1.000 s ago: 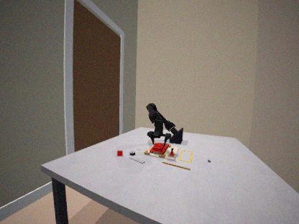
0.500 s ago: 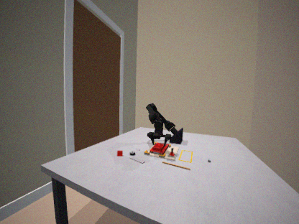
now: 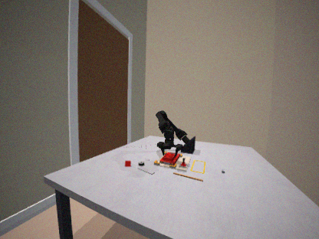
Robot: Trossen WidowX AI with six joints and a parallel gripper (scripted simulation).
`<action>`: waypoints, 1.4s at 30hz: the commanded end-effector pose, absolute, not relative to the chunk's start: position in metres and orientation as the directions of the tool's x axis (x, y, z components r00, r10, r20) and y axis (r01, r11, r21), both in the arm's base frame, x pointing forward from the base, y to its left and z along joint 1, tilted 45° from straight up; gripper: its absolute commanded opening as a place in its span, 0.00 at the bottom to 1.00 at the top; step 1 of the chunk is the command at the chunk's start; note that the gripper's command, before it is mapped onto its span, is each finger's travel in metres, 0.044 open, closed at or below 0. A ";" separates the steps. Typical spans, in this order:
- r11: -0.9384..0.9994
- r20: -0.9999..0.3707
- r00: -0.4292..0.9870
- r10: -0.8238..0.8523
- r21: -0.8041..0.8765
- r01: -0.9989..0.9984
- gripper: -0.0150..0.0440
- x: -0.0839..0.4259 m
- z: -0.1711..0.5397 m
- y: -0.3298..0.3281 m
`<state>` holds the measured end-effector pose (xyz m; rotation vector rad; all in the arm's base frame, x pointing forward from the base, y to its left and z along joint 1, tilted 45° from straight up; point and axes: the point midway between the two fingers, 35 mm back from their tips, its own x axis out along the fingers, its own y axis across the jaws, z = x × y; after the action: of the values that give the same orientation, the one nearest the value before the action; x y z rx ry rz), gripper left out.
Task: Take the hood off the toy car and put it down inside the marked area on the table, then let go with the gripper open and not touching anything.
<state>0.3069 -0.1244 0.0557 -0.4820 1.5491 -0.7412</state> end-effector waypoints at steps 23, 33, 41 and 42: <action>0.702 -0.713 -0.123 -0.691 -0.702 0.122 0.73 0.306 0.052 -0.128; 0.702 -0.713 -0.123 -0.690 -0.701 0.122 0.32 0.307 0.055 -0.125; 0.703 -0.713 -0.123 -0.690 -0.701 0.122 0.25 0.308 0.058 -0.122; 0.703 -0.713 -0.123 -0.690 -0.701 0.122 0.25 0.308 0.059 -0.121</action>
<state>0.3059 -0.1238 0.0565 -0.4850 1.5540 -0.7434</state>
